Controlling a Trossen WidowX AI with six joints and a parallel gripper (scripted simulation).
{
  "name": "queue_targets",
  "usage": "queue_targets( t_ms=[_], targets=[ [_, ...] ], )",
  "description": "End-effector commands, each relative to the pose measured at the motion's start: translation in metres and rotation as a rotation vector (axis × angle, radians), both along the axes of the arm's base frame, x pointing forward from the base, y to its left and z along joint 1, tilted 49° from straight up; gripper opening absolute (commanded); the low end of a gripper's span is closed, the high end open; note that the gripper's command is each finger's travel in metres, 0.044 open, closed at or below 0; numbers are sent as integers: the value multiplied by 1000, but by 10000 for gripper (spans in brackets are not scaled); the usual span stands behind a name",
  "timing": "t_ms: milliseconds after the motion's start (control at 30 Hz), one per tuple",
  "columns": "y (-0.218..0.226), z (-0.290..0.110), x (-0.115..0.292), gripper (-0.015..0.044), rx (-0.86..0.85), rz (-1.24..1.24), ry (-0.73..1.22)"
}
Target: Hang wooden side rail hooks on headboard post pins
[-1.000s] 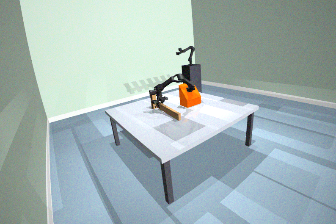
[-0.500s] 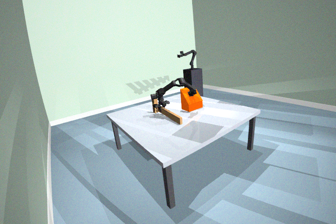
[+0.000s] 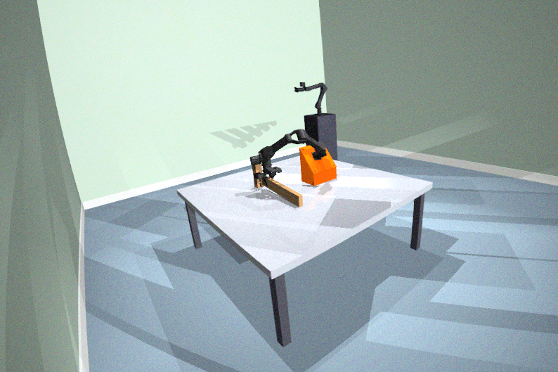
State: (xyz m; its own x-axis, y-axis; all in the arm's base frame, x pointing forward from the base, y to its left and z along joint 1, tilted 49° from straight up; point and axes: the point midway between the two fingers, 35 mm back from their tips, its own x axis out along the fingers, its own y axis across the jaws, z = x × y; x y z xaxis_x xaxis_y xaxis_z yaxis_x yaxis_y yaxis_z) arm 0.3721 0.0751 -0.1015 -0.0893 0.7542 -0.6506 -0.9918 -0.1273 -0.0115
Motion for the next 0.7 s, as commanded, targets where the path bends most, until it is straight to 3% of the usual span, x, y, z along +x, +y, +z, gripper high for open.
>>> queue_targets(
  t_ms=[0,667],
  targets=[
    [-8,1,5,0,-4,-16,-10],
    [-9,-1,6,0,-4,-16,-10]
  ],
)
